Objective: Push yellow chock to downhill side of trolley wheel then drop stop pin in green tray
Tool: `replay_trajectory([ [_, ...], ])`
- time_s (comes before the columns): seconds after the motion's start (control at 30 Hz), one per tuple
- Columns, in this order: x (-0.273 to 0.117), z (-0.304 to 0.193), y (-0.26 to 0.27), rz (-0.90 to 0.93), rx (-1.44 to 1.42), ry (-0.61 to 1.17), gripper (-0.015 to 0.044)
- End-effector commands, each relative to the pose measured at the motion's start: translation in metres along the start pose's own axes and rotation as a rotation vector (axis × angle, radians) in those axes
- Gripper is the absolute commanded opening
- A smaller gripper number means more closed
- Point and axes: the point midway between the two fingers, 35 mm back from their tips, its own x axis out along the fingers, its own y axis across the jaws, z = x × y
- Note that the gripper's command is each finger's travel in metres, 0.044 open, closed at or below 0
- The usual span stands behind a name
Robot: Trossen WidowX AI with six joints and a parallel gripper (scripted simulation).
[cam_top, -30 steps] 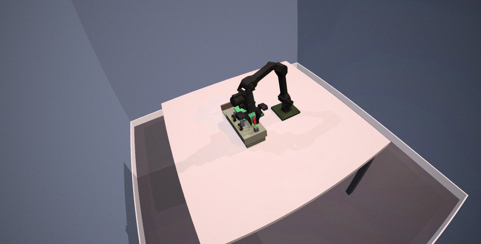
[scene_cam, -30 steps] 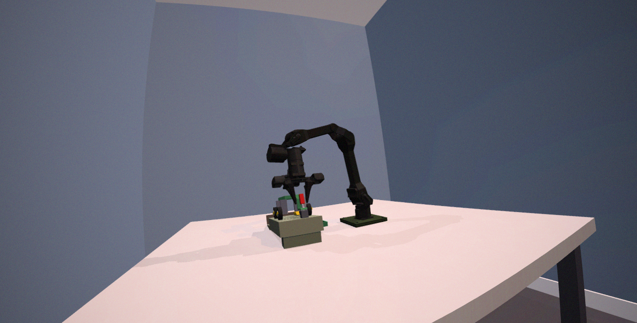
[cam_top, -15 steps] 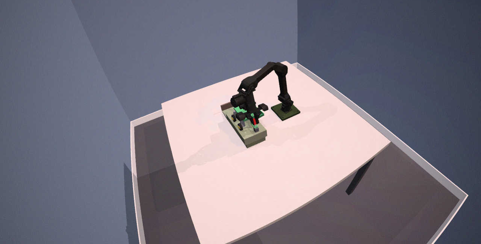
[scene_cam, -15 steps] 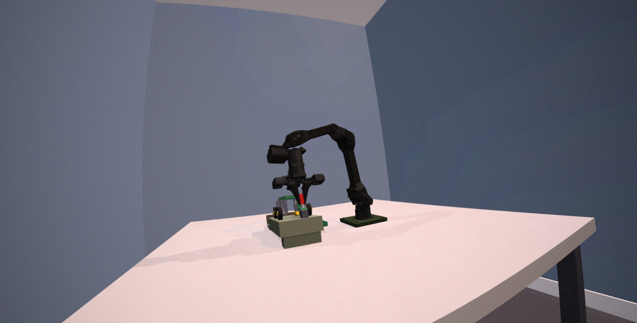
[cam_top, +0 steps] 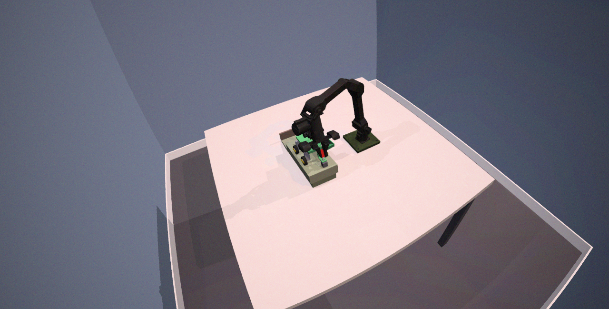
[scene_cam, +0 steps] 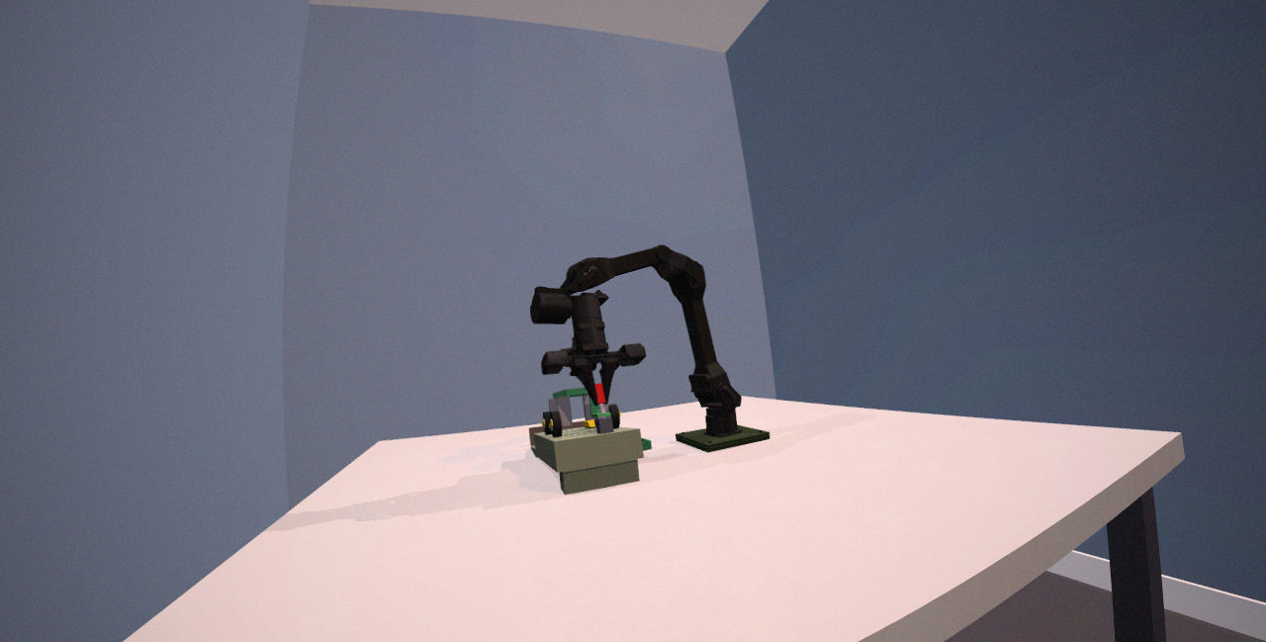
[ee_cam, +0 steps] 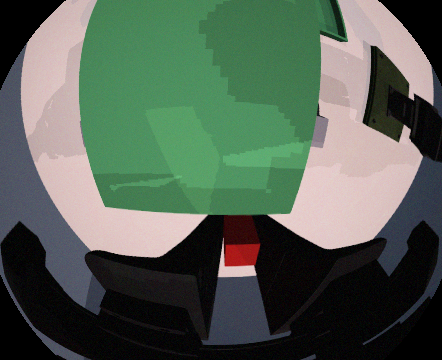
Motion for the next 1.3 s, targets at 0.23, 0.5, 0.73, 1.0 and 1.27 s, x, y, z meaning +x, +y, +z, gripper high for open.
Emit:
replay_trajectory([
  [0.23, -0.01, -0.001, -0.001, 0.003, 0.003, 0.001, 0.0],
  [0.5, -0.016, -0.002, -0.001, 0.003, 0.003, 0.001, 0.0],
  [0.73, -0.02, -0.002, -0.001, 0.003, 0.003, 0.001, 0.0],
  [1.0, -0.026, -0.002, -0.001, 0.003, 0.003, 0.001, 0.0],
  [1.27, -0.031, -0.003, -0.001, 0.003, 0.003, 0.001, 0.0],
])
